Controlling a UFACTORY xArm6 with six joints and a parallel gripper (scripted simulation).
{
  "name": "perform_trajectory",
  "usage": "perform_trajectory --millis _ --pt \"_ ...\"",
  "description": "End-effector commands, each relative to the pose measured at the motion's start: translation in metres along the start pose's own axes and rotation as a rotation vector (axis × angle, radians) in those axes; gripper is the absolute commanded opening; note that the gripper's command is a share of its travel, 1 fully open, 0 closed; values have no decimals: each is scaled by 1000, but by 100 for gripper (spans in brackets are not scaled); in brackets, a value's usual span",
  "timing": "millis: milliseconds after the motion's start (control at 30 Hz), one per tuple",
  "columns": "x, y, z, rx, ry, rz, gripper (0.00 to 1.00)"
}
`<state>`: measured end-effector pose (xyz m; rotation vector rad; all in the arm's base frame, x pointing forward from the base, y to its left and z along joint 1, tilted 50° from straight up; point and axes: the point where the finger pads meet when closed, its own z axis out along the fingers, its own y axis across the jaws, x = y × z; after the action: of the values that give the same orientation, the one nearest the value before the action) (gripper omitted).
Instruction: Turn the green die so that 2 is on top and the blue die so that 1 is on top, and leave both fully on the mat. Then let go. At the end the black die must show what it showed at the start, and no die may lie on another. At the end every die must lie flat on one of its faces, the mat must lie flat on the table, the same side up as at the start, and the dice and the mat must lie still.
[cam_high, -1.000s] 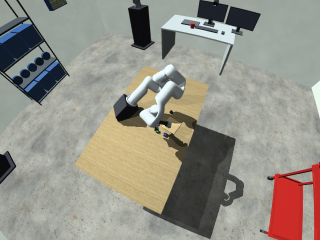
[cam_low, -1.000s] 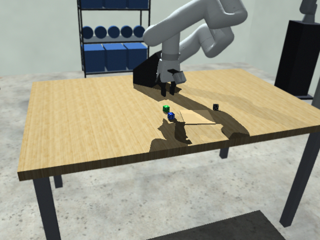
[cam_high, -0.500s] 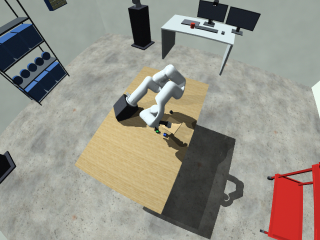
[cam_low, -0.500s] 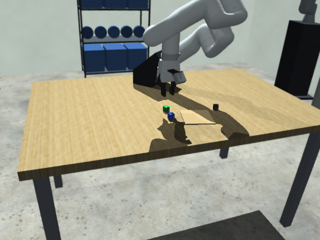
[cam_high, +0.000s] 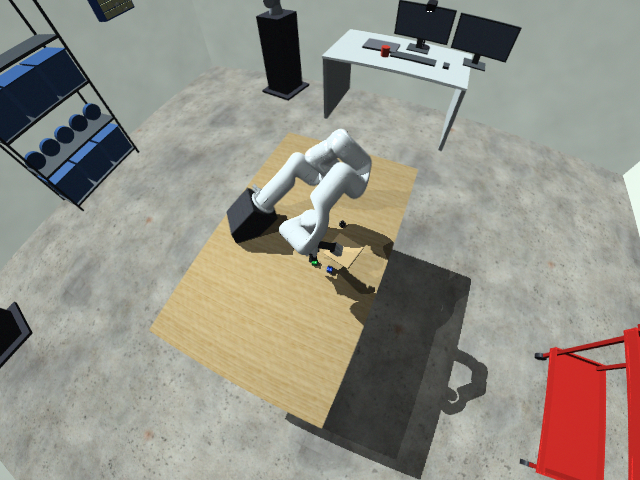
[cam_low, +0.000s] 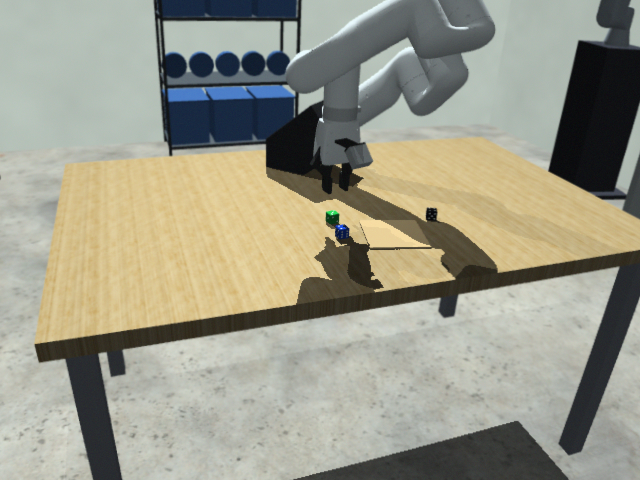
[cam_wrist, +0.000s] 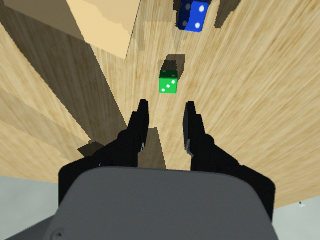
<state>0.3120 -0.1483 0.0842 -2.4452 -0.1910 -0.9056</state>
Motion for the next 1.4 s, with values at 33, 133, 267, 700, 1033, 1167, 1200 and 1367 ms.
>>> perform_trajectory --millis 33,133,267,700,1033,1167,1200,1367 --pt "0 1 0 -2 1 -1 42" --pt "0 1 2 -2 1 -1 42" --pt "0 1 6 -2 1 -1 42" --pt "0 1 21 -2 1 -1 42" --pt "0 1 37 -2 1 -1 42" --pt "0 1 39 -2 1 -1 42" --pt "0 1 41 -2 1 -1 42" --pt "0 1 46 -2 1 -1 42"
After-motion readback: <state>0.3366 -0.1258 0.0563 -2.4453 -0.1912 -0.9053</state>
